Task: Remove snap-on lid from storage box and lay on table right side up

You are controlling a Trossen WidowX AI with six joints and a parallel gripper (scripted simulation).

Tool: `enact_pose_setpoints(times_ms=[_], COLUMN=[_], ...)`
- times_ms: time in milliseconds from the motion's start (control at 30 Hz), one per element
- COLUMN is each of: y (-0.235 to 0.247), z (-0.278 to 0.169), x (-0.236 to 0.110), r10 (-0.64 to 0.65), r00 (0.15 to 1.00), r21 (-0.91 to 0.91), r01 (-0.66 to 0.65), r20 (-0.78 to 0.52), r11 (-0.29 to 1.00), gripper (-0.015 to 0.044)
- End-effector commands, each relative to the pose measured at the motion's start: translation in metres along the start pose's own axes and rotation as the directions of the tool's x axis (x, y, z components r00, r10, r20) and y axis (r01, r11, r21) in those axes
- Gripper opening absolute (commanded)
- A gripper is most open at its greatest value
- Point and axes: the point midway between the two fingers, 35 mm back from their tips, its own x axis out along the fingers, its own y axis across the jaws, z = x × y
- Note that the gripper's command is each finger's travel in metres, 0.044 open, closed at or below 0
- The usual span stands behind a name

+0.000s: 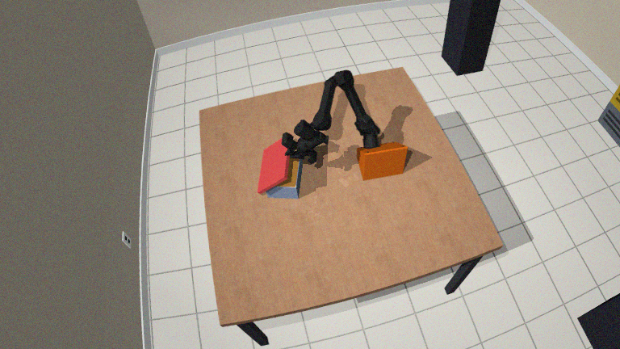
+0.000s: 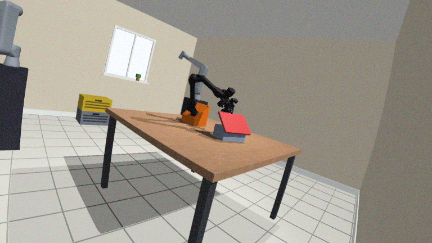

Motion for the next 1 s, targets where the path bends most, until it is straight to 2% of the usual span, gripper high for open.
enact_pose_setpoints(times_ms=[0,967], y=[0.011,0.039], z=[-0.001,0.000], x=[-0.006,-0.030], r10=[0.014,0.013], r00=[1.000,1.000], r21=[0.019,0.019], r01=[-0.014,-0.013], r20=[-0.003,-0.004], r11=[1.000,1.000], gripper=[0.0000,0.0000])
